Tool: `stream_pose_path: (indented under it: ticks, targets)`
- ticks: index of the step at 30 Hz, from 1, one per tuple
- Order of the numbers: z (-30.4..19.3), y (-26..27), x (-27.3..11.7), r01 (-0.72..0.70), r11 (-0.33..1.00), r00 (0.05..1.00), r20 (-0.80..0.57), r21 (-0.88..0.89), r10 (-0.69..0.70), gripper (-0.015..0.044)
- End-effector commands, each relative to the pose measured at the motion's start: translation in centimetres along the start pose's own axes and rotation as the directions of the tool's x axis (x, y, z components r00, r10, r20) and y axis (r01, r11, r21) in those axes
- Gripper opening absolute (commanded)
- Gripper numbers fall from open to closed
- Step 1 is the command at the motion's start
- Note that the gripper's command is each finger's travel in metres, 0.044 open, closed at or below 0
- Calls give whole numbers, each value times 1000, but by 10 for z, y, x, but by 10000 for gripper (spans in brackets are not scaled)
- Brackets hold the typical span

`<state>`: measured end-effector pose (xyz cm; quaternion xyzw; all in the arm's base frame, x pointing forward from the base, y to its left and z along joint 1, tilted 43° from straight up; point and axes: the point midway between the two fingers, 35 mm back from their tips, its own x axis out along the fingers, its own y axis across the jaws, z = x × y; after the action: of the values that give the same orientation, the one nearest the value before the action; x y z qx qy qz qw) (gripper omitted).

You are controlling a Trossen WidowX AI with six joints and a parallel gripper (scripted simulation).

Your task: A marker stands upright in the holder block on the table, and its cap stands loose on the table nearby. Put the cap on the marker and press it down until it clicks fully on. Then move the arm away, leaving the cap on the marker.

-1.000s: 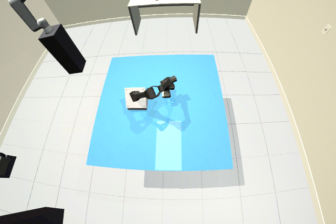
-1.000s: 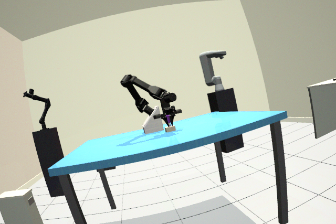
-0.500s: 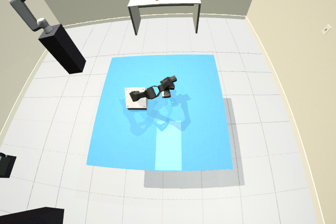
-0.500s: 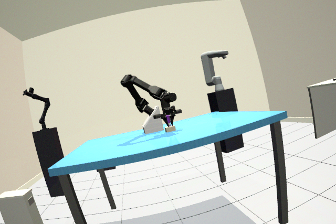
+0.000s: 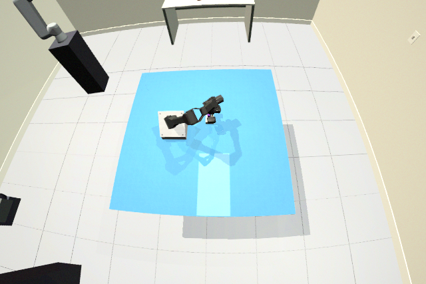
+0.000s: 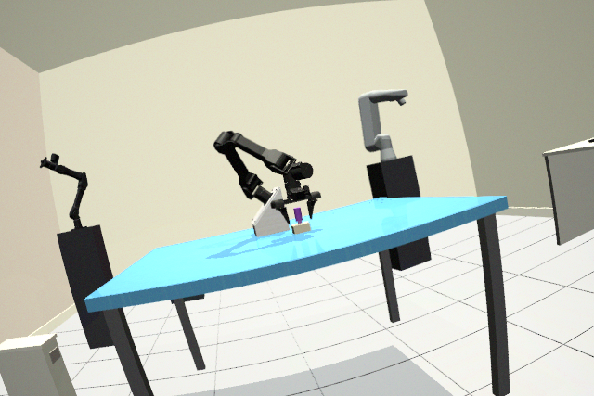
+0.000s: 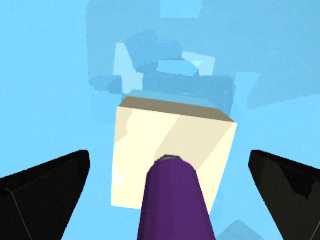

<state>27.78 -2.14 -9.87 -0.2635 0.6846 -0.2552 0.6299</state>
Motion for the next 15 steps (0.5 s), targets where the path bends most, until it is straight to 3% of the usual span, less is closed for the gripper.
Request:
stream_pose_path:
  ticks: [1,8,15]
  targets:
    - [7,2,-54,-13,1000,999,32,12,12,440]
    - [6,1,-67,-12,1000,999,32,12,11,440]
    - [-11,1,-84,-14,991,1000,4,133,14,256]
